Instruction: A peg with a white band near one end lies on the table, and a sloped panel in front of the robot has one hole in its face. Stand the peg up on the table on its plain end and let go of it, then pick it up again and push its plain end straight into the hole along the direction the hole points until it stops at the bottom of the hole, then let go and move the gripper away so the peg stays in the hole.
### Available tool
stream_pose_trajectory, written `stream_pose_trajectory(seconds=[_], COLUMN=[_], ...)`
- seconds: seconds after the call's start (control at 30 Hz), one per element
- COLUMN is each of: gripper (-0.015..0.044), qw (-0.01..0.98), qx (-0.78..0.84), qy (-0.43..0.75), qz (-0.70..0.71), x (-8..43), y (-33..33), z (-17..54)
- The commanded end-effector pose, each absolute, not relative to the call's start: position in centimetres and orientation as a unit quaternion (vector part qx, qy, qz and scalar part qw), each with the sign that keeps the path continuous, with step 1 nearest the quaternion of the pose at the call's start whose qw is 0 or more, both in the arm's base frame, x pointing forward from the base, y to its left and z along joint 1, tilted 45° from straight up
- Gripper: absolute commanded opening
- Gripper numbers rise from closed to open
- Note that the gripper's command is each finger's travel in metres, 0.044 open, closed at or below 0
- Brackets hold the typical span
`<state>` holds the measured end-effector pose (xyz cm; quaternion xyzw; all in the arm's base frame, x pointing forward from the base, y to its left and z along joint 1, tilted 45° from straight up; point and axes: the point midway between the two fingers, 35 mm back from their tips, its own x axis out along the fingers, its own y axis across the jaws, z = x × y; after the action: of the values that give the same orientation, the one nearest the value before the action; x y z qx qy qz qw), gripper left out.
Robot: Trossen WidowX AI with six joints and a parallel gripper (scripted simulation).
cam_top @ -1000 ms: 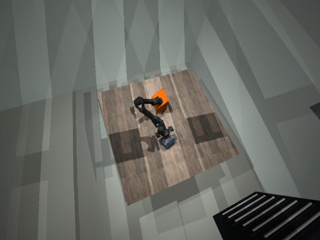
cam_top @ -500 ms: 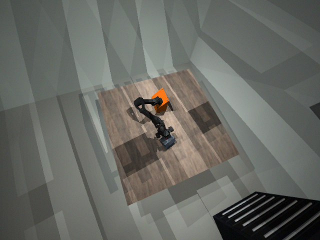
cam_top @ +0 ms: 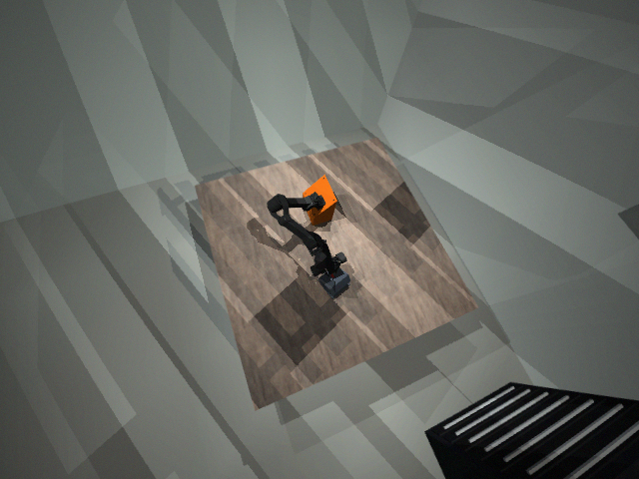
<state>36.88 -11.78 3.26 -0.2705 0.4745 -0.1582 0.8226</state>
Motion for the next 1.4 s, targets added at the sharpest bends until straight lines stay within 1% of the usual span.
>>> stream_pose_trajectory(seconds=[0.0, 0.2, 1.37], gripper=[0.0289, 0.044, 0.044], qw=[0.822, 0.823, 0.824], qx=[-0.271, -0.271, -0.27], qy=[0.474, 0.474, 0.474], qz=[-0.159, -0.158, -0.155], x=[36.9, 36.8, 34.9], y=[-11.8, -11.6, -9.0], z=[3.3, 3.5, 6.9])
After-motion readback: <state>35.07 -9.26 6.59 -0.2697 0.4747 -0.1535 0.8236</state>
